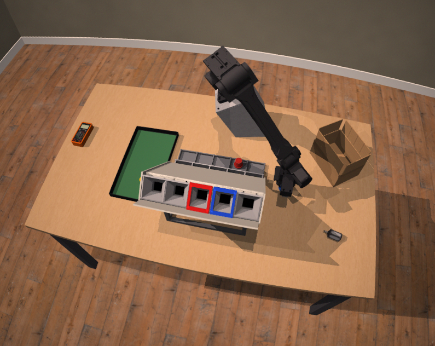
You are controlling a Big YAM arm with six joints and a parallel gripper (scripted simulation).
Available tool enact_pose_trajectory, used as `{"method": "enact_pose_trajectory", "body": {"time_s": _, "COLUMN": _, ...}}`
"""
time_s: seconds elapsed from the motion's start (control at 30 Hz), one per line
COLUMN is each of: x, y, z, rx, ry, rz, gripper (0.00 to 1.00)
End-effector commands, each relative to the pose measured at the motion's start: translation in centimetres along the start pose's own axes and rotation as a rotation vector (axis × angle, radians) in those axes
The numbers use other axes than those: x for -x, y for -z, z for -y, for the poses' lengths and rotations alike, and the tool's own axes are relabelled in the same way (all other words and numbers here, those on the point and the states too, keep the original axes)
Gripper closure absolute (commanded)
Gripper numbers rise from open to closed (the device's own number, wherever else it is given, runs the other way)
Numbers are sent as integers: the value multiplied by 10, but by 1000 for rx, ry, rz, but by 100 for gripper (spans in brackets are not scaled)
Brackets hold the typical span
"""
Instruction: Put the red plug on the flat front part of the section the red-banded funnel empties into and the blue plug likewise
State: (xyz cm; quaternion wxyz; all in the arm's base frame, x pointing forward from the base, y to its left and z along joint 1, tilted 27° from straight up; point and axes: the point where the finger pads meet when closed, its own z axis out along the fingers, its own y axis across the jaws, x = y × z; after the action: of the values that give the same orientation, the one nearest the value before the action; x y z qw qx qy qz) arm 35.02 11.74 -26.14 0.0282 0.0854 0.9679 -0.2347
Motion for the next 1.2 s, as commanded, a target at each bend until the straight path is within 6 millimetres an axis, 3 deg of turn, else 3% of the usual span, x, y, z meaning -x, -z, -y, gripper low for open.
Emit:
{"method": "enact_pose_trajectory", "body": {"time_s": 0.0, "x": 15, "y": 7, "z": -12, "rx": 26, "ry": 0, "rz": 33, "gripper": 100}}
{"method": "enact_pose_trajectory", "body": {"time_s": 1.0, "x": 15, "y": 7, "z": -12, "rx": 26, "ry": 0, "rz": 33, "gripper": 100}}
{"method": "enact_pose_trajectory", "body": {"time_s": 1.17, "x": 15, "y": 18, "z": -12, "rx": 27, "ry": 2, "rz": 36, "gripper": 100}}
